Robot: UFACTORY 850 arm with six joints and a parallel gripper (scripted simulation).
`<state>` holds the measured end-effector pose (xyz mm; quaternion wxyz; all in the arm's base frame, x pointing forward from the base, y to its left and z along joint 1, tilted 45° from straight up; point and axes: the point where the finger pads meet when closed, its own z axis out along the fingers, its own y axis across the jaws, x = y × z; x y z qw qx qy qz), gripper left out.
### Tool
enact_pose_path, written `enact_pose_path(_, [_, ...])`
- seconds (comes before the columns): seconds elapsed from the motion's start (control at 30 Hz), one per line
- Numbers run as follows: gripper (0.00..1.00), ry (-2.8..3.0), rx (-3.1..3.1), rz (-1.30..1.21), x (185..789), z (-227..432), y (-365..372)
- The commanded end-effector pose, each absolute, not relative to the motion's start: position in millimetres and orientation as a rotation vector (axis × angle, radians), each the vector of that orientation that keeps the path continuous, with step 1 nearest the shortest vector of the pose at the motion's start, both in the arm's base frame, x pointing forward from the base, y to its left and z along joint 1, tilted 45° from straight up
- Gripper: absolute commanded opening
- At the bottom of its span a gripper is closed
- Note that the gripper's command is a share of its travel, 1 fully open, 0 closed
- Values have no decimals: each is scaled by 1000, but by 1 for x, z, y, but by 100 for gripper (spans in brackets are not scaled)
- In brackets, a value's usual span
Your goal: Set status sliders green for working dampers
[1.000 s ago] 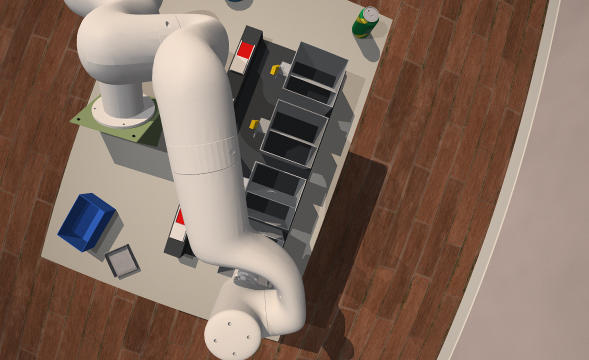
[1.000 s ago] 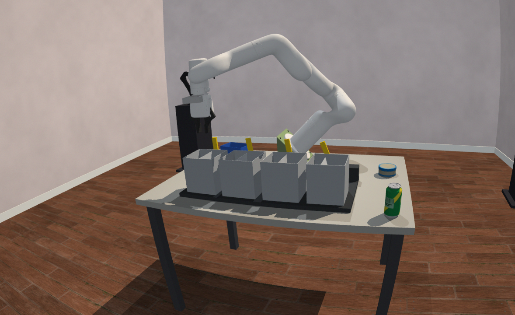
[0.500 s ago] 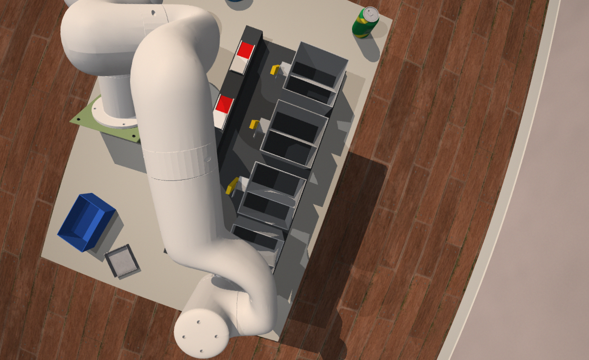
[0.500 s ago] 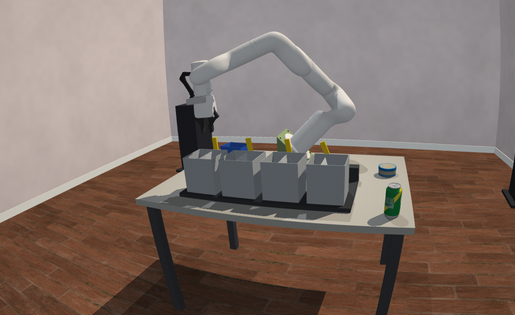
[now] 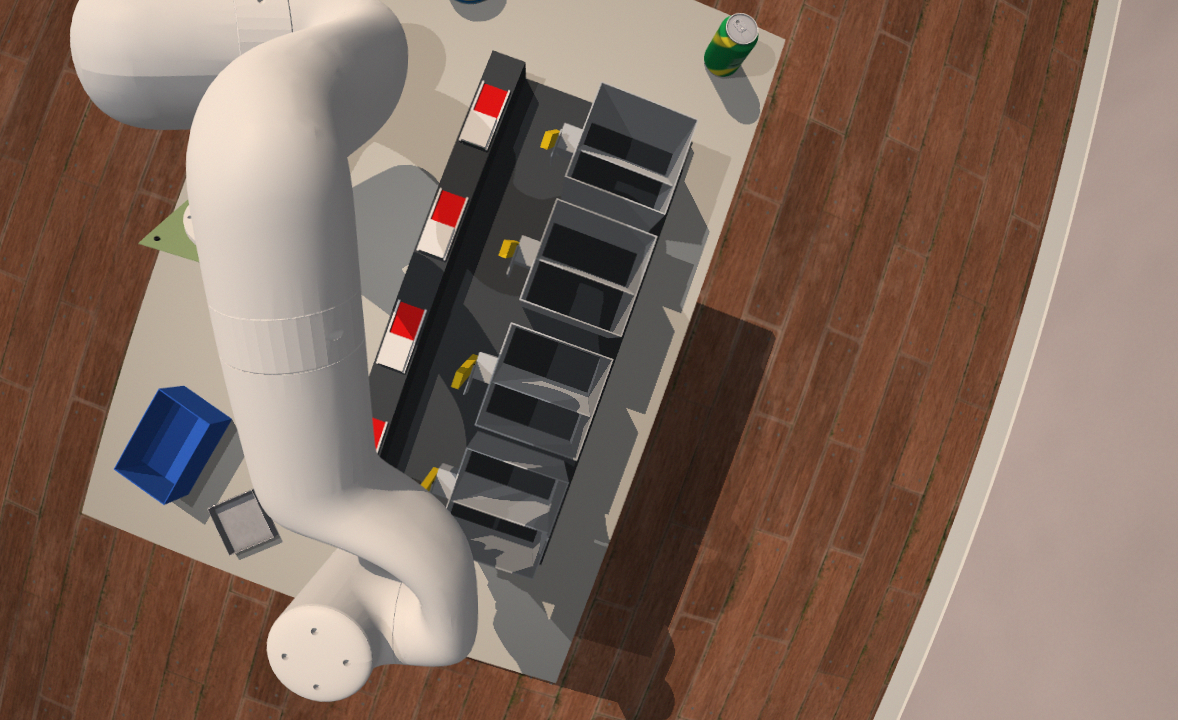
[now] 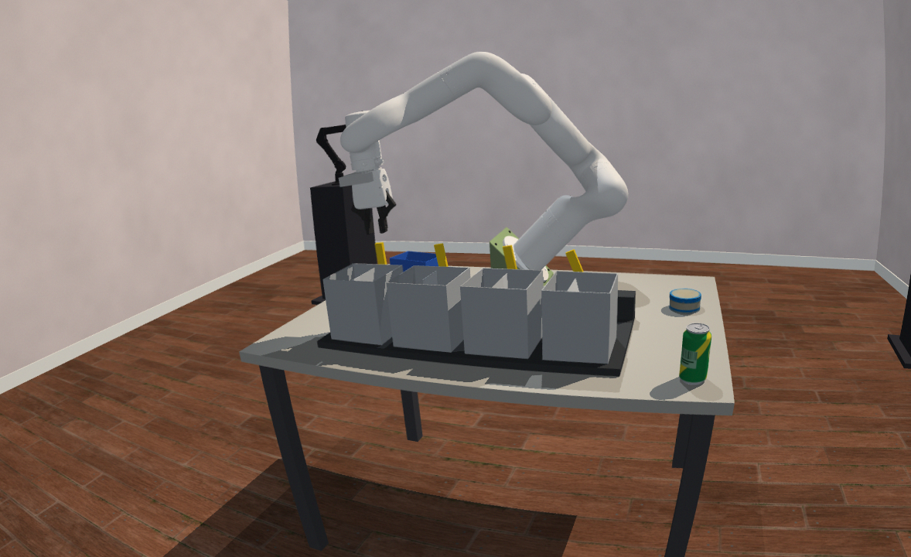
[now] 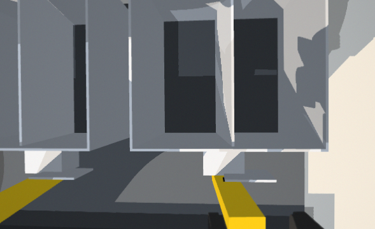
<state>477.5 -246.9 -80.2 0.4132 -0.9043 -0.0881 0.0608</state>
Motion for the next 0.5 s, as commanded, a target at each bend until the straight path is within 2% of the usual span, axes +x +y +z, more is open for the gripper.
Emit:
enact_pose_path(0.0, [39, -221, -2275, 150, 476, -80, -248])
enact_pose_path(0.47, [39, -221, -2276, 150, 476, -81, -247])
